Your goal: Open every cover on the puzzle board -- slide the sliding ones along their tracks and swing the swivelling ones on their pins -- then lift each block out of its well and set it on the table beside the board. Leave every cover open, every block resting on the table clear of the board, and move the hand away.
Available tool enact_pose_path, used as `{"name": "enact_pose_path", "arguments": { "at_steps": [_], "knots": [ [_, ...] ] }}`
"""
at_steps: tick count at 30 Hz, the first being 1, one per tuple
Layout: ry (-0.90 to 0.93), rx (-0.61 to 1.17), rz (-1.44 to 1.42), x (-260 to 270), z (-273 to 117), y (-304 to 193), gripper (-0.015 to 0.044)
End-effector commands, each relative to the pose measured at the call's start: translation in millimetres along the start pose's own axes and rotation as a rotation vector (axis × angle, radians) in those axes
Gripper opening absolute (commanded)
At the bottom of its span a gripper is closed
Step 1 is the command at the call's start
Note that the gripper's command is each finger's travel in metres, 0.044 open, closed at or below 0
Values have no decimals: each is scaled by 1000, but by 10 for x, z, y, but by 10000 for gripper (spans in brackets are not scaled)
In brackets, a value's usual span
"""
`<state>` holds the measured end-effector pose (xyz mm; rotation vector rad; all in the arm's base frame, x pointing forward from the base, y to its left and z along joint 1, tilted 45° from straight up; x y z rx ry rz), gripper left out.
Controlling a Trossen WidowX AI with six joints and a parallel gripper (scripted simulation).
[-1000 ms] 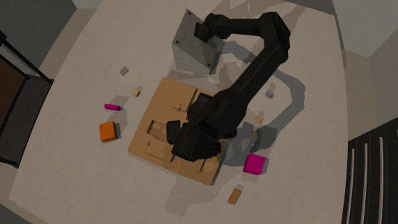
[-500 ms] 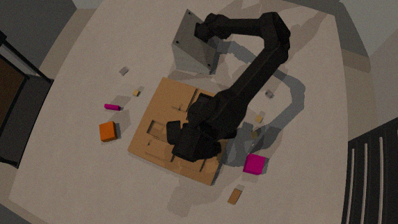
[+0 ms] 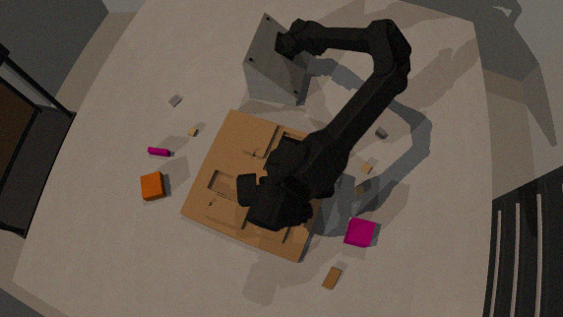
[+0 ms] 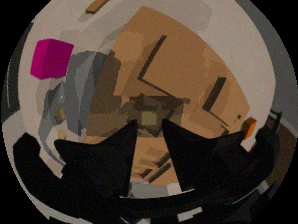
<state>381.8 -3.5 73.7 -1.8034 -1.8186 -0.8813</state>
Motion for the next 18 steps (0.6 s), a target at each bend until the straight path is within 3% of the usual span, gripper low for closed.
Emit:
{"name": "enact_pose_path", "arguments": {
  "at_steps": [1,18],
  "knots": [
    [5,0,8,-5,50,-10,144],
    [6,0,8,-5,140,-11,144]
  ]
}}
Point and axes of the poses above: the point midway between the two fingers, 35 mm back from their tips, its own z axis out along the fingers, its own x axis across the jaws, y = z × x, the point moved 3 cm from there along -z, back along the fingers, and after that the axes turned 10 degrees about z, right-handed, at the moved point
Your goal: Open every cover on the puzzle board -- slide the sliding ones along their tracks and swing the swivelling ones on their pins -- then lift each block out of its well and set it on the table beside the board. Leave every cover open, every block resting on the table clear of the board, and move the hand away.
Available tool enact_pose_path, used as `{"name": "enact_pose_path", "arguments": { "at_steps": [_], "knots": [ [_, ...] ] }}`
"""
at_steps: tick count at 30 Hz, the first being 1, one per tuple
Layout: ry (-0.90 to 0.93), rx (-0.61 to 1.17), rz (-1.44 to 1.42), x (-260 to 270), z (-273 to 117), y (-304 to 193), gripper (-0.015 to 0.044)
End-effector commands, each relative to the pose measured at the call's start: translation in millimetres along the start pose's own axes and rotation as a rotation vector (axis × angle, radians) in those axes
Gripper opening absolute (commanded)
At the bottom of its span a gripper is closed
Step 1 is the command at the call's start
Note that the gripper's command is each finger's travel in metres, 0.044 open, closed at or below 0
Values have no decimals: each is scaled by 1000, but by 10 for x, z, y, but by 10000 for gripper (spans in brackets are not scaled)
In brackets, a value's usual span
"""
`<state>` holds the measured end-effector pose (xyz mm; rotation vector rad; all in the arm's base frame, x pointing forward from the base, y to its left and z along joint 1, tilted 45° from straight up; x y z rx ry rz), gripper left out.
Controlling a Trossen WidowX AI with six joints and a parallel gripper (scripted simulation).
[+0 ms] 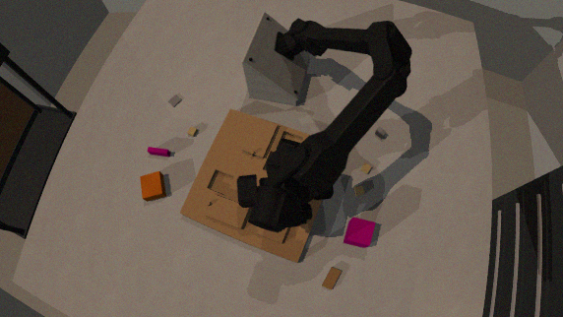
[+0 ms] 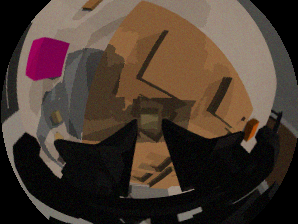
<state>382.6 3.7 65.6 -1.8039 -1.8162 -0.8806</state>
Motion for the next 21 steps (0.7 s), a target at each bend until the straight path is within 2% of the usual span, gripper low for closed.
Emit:
{"name": "enact_pose_path", "arguments": {
  "at_steps": [1,8,17,21],
  "knots": [
    [5,0,6,0,41,-3,144],
    [5,0,6,1,84,-4,144],
    [0,0,-2,5,65,2,84],
    [0,0,-2,5,65,2,80]
  ]
}}
Point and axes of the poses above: the point midway between the two fingers, 35 mm back from their tips, its own z axis out along the fingers, its own x axis across the jaws, y = z × x, the point moved 3 cm from there along -z, back along the fingers, and after that the axes turned 10 degrees about z, right-handed, at the moved point
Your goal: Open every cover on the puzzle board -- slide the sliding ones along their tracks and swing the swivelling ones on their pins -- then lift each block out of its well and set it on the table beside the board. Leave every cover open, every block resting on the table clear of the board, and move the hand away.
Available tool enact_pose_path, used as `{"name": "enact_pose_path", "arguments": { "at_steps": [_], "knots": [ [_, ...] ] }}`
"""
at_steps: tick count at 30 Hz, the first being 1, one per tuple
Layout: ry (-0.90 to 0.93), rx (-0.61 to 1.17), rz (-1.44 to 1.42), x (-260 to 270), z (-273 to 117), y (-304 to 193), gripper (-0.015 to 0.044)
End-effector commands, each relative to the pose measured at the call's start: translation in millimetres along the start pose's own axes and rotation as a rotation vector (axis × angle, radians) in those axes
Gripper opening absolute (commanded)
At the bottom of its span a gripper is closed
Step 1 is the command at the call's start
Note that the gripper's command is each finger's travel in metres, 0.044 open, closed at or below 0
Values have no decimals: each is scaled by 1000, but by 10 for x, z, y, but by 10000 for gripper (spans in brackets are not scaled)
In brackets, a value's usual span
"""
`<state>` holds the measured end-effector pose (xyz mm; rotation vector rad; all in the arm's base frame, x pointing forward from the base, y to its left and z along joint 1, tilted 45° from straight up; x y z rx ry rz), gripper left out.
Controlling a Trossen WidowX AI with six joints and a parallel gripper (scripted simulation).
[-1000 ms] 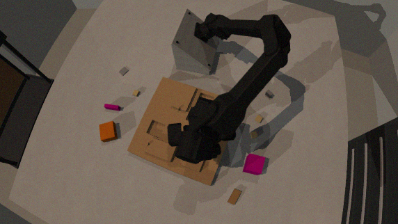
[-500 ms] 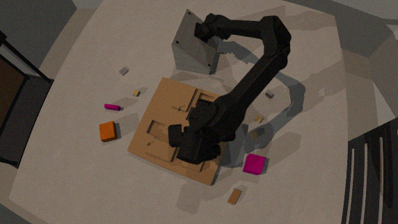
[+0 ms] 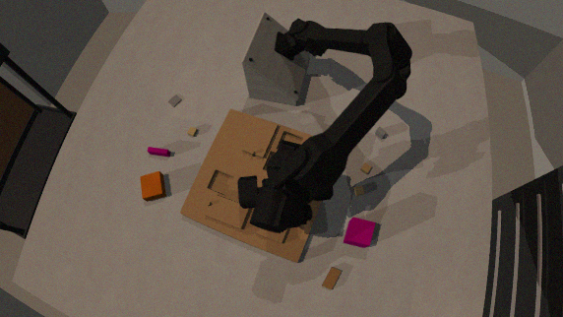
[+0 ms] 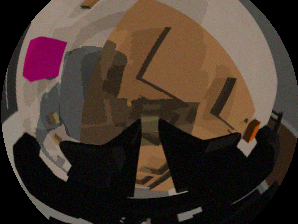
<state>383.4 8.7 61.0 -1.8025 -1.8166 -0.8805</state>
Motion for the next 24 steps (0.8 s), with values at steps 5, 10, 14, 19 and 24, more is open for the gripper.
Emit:
{"name": "enact_pose_path", "arguments": {
  "at_steps": [5,10,14,19,24],
  "knots": [
    [0,0,0,-1,-47,4,80],
    [0,0,1,-5,-111,6,80],
    [0,0,2,-7,-162,6,80],
    [0,0,3,-10,-226,6,80],
    [1,0,4,-11,-291,4,80]
  ]
}}
Point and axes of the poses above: the point midway between the two fingers, 35 mm back from their tips, its own z axis out along the fingers, its own x axis across the jaws, y = z × x, the point moved 3 cm from there along -z, back along the fingers, and after that the axes turned 10 degrees about z, right-handed, at the moved point
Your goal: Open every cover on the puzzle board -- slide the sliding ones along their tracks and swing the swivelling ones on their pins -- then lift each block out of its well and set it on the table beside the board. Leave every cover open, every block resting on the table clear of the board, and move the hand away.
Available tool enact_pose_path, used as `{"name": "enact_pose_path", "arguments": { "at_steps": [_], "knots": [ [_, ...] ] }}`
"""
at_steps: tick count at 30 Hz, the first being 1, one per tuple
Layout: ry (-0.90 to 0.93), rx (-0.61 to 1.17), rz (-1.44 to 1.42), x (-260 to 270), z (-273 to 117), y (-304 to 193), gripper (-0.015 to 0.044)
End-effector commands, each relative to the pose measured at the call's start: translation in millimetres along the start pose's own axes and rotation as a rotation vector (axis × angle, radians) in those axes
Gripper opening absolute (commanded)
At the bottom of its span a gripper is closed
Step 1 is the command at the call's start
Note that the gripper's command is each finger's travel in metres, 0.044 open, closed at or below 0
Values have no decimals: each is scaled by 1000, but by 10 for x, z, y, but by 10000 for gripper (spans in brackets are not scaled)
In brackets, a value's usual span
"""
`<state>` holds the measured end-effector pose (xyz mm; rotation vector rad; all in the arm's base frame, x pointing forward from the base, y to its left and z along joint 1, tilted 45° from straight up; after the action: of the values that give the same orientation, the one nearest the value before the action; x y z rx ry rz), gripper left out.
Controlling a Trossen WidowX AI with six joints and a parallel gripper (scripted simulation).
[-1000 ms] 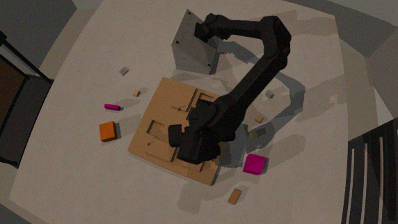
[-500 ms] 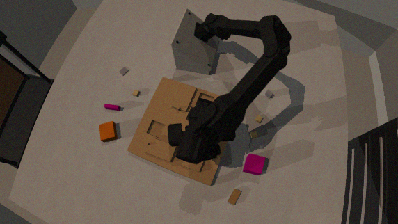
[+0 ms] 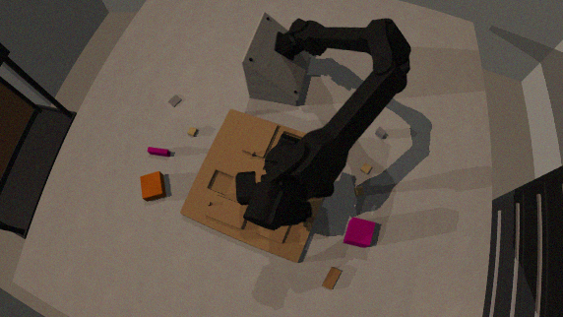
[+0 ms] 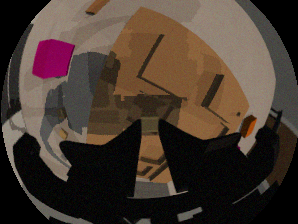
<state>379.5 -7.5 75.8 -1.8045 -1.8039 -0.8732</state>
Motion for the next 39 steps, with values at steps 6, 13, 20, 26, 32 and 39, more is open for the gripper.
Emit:
{"name": "enact_pose_path", "arguments": {
  "at_steps": [6,13,20,26,32,39],
  "knots": [
    [-2,-6,-5,-1,-146,11,80],
    [-1,-6,-4,-1,-235,4,80],
    [-2,-6,-4,-5,-374,11,80],
    [-3,-6,-3,-7,-528,11,80],
    [-3,-6,-3,-4,-684,4,80],
    [-11,-7,-2,-134,-735,-35,80]
  ]
}}
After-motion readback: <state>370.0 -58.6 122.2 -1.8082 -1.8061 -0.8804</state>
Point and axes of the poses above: the point midway between the two fingers, 35 mm back from their tips, its own z axis out along the fingers, its own x axis across the jaws, y = z × x, the point moved 3 cm from there along -z, back along the fingers, and after that the axes turned 10 degrees about z, right-handed, at the moved point
